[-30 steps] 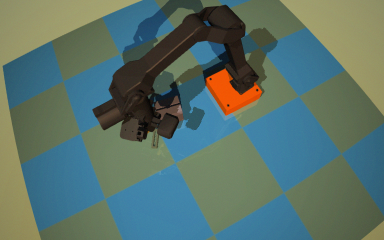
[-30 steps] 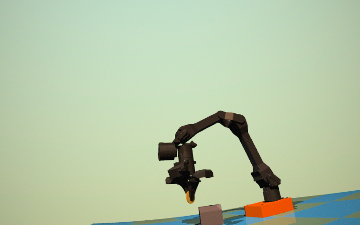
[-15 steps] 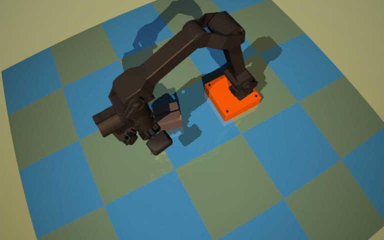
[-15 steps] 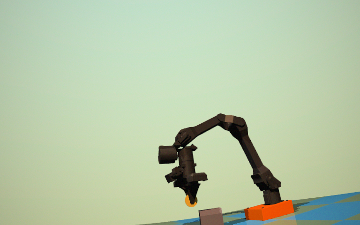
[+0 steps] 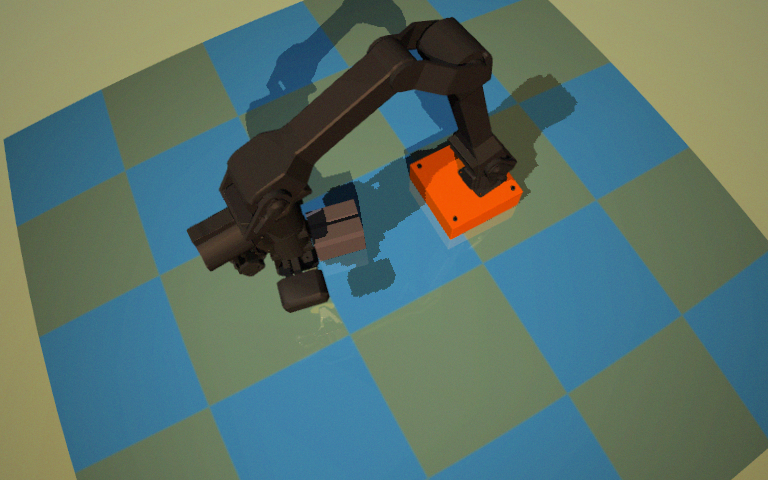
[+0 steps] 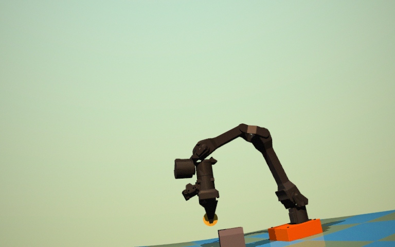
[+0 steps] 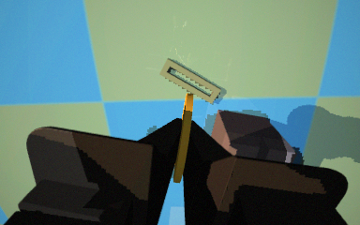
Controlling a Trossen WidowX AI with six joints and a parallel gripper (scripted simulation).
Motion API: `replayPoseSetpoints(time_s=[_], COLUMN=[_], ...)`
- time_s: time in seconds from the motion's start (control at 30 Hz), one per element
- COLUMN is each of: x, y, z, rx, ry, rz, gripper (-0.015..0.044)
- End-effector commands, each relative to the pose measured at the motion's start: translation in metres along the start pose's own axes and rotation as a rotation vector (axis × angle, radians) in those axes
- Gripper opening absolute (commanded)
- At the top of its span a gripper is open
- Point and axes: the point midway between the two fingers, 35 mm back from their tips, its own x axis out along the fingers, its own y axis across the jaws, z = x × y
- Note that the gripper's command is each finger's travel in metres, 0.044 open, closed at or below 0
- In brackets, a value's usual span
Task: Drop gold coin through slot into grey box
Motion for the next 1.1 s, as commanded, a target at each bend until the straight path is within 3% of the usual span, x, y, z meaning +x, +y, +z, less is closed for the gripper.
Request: replayPoseSetpoints(time_s=[0.0, 1.07], x=[0.000, 0.000], y=[-0.003, -0.065], z=[-0.003, -0.058], rx=[0.013, 0.014], ry=[0.003, 0.007], rz=[0.001, -0.005], gripper=[0.0000, 0.0000])
